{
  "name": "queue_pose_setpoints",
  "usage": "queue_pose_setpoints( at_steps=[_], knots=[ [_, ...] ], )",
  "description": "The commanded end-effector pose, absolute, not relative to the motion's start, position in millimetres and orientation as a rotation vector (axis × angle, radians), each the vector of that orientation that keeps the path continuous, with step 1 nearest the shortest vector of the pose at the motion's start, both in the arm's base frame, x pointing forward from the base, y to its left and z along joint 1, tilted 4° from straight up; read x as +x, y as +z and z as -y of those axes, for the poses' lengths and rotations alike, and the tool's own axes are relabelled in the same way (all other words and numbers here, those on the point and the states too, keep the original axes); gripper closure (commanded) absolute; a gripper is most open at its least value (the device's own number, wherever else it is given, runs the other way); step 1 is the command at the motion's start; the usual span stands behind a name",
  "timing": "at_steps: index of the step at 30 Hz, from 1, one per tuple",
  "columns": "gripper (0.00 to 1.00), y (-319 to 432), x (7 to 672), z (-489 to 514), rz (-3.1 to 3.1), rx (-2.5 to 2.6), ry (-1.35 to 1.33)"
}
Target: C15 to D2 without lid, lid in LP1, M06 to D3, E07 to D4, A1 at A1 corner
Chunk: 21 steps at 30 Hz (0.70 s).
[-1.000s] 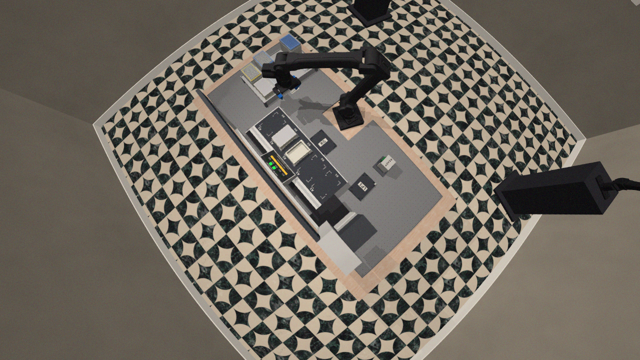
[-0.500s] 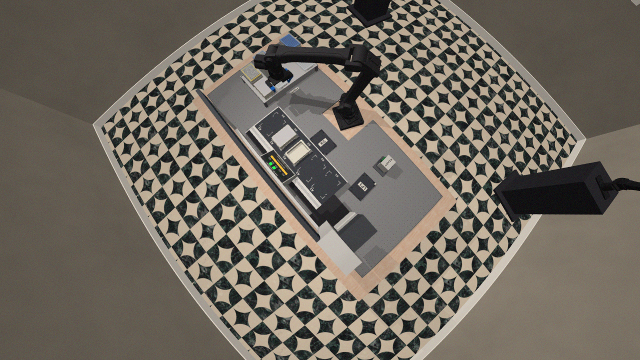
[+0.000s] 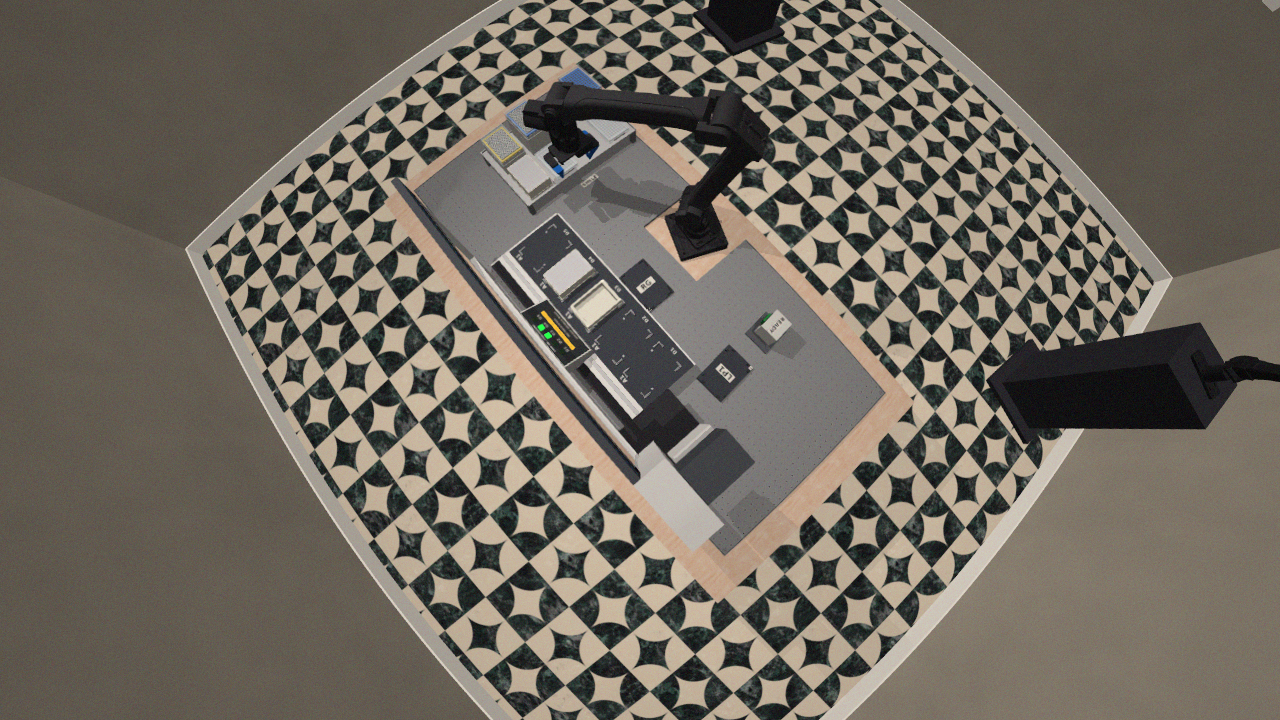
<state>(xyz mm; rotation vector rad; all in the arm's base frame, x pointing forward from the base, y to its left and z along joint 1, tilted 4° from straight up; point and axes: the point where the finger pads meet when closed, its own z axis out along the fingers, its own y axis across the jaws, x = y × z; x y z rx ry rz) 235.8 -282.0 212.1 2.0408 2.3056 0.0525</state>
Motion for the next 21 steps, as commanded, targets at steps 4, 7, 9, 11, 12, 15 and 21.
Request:
queue_pose_setpoints(
  at_steps=[4,7,9,11,12,15,21],
  knots=[
    [0.0,231.7,224.3,302.7,-2.283,1.992,0.037],
    [0.0,238.1,229.8,319.0,-2.265,1.976,0.027],
    [0.0,238.3,230.7,324.5,-2.264,1.974,0.025],
    [0.0,238.6,232.0,335.2,-2.262,1.973,0.021],
    [0.0,238.7,232.6,340.3,-2.262,1.973,0.02],
    [0.0,238.9,233.6,354.2,-2.266,1.977,0.021],
    [0.0,239.1,235.0,380.4,-2.279,1.989,0.027]
  ],
)
